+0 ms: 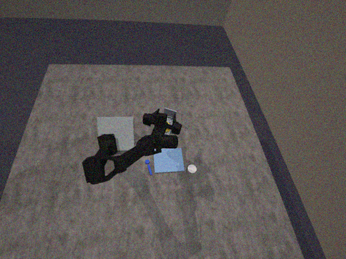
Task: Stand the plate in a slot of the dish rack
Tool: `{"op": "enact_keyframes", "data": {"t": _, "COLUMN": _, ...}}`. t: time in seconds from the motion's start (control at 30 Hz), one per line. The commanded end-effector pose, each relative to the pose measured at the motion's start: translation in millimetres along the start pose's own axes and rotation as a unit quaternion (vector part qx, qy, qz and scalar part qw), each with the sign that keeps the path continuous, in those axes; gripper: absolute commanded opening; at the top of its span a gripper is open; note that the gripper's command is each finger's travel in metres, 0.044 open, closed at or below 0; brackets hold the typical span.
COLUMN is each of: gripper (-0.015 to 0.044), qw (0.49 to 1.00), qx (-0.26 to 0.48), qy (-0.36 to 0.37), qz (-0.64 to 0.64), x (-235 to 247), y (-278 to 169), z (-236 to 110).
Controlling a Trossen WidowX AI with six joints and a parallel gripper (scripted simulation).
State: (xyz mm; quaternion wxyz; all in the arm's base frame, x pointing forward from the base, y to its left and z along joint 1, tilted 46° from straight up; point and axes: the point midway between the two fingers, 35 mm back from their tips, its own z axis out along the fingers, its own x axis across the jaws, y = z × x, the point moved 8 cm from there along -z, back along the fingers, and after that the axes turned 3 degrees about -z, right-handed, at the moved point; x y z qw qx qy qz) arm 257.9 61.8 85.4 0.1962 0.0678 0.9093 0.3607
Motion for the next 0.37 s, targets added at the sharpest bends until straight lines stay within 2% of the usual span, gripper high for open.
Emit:
{"op": "enact_keyframes", "data": {"t": 0.0, "gripper": 0.0400, "qw": 0.999, "qx": 0.020, "qy": 0.005, "qz": 0.027, "x": -1.8, "y": 9.4, "z": 1.0}}
{"op": "enact_keyframes", "data": {"t": 0.33, "gripper": 0.0400, "qw": 0.980, "qx": 0.134, "qy": 0.032, "qz": 0.143, "x": 1.1, "y": 30.2, "z": 7.7}}
